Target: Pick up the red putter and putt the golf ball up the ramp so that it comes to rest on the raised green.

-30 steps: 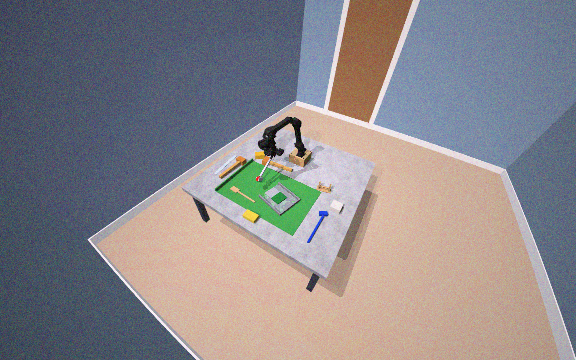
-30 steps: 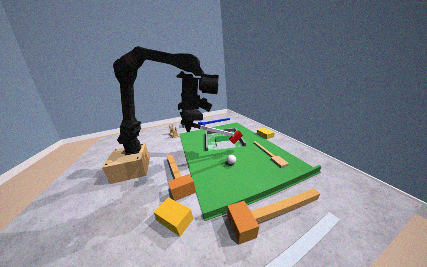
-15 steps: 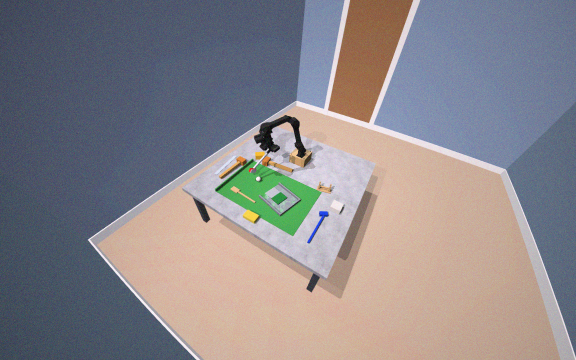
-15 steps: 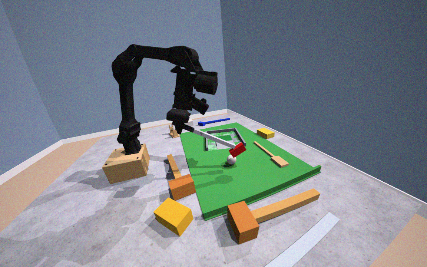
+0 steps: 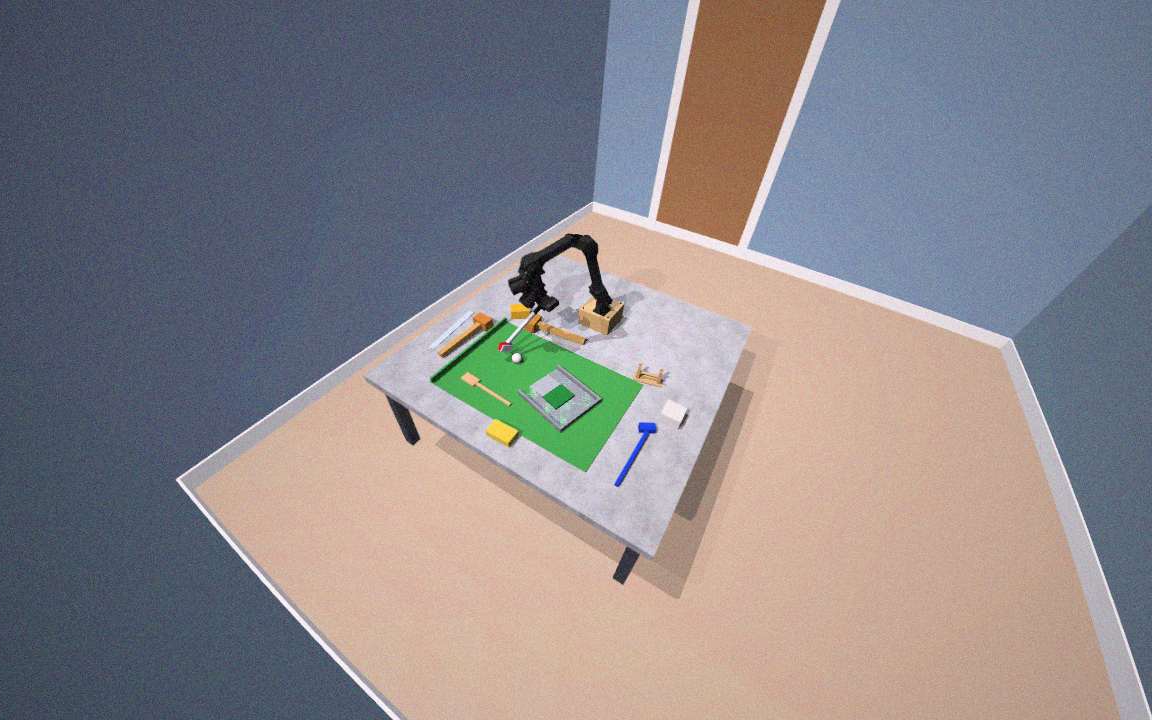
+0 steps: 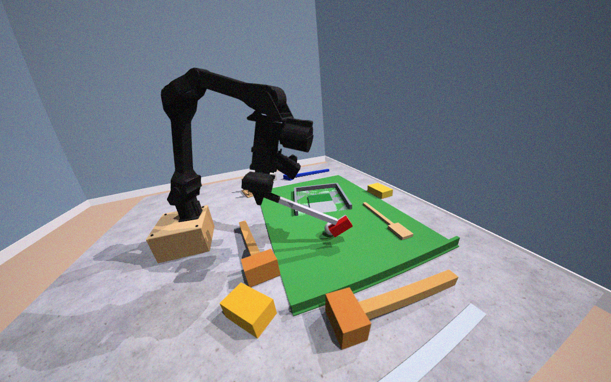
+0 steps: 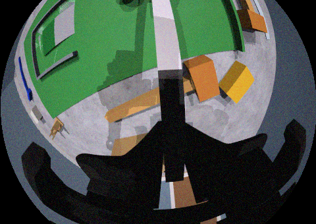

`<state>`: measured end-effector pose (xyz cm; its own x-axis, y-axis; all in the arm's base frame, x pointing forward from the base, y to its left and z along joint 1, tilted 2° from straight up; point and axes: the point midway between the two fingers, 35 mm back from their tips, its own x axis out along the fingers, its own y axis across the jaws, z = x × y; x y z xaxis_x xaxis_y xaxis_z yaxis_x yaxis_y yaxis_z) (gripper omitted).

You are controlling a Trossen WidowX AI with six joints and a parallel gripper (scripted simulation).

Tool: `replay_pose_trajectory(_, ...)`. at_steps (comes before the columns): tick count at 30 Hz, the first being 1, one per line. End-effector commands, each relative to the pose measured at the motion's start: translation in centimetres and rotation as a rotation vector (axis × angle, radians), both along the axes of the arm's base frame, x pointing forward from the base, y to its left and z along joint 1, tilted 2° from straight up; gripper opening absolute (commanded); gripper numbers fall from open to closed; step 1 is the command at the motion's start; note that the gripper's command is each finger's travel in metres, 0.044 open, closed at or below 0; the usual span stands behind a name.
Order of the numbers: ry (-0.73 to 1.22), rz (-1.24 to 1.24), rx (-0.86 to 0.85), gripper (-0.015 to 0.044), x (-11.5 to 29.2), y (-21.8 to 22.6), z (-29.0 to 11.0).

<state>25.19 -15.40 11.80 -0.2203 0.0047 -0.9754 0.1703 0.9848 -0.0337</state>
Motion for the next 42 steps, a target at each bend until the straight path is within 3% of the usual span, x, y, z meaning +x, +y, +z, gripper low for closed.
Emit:
replay_pose_trajectory(1,-0.001,-0.004,-0.007,0.0000,0.0,-0.1,-0.5)
replay_pose_trajectory(18,0.000,-0.004,-0.007,0.0000,0.1,-0.2,-3.1)
replay_pose_trajectory(30,-0.003,-0.001,-0.002,0.0000,0.2,-0.1,-2.9)
replay_pose_trajectory(42,0.000,-0.004,-0.009,0.0000,-0.4,-3.2,-3.1)
